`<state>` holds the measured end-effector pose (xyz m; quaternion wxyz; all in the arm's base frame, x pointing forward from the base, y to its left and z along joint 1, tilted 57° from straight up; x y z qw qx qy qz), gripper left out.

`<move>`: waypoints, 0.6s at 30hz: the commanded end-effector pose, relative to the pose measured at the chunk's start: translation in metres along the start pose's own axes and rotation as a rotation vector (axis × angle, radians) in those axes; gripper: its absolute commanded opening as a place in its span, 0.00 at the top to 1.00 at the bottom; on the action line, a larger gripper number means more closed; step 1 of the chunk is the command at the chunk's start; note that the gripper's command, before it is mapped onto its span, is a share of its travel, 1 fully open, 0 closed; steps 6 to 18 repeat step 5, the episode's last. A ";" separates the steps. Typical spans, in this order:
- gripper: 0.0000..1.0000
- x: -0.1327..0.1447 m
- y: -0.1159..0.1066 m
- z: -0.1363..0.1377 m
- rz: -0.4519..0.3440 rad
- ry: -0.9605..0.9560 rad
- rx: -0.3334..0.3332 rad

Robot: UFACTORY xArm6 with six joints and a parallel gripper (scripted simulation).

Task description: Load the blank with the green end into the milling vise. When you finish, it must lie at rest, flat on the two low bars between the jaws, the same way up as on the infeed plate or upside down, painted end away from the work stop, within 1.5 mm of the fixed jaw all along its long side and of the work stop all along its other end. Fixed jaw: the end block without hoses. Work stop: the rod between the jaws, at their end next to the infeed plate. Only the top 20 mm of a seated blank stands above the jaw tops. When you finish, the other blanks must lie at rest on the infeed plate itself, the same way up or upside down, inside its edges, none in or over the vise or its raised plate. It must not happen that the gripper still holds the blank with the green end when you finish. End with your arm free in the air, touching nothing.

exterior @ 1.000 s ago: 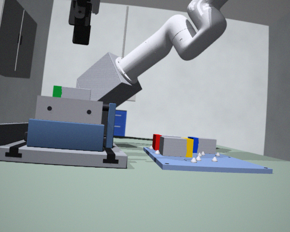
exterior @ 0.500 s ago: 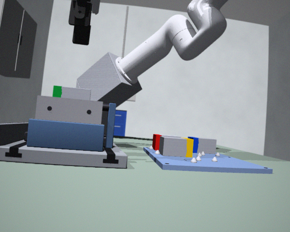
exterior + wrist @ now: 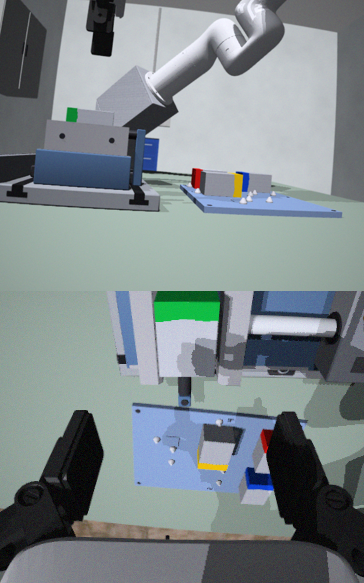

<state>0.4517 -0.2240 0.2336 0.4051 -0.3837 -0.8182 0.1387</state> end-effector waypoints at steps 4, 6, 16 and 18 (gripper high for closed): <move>0.00 0.000 -0.001 -0.001 0.002 -0.001 -0.002; 0.00 0.000 -0.001 -0.001 0.002 -0.001 -0.002; 0.00 0.000 -0.001 -0.001 0.002 -0.001 -0.002; 0.00 0.000 -0.001 -0.001 0.002 -0.001 -0.002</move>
Point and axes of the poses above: the point where the finger pads meet when closed, its own y axis out along the fingers, its own z axis across the jaws, x = y × z, the point moved 10 cm from there along -y, back along the fingers, and after that the axes turned 5 degrees about -y, right-handed, at the moved point
